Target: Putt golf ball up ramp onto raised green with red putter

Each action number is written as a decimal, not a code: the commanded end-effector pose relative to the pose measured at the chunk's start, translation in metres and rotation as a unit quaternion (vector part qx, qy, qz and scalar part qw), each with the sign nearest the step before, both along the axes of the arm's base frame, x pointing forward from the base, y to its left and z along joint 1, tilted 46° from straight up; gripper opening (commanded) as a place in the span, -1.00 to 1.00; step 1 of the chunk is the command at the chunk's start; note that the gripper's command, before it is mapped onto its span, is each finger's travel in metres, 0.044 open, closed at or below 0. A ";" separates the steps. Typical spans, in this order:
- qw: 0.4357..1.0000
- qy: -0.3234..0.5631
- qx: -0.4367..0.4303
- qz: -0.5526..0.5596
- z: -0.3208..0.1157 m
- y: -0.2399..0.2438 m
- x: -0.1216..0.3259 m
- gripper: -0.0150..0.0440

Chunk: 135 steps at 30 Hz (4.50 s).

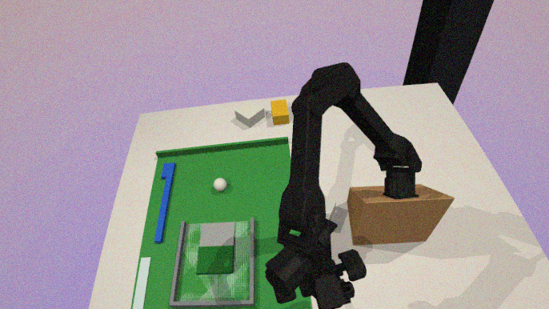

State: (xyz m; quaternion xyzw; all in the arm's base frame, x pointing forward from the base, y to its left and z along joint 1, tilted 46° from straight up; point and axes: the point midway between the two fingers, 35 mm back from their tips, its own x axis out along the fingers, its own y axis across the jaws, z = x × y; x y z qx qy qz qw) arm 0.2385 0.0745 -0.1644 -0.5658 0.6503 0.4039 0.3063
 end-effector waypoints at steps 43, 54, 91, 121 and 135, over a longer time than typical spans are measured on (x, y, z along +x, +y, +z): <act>0.732 -0.411 -0.153 -0.522 0.277 -0.260 0.061 -0.49; 0.613 -0.475 -0.207 -0.597 0.339 -0.308 0.011 -0.49; 0.613 -0.475 -0.208 -0.596 0.296 -0.353 0.002 -0.49; 0.612 -0.476 -0.208 -0.595 0.314 -0.378 -0.003 -0.49; 0.614 -0.472 -0.207 -0.597 0.304 -0.371 -0.001 -0.49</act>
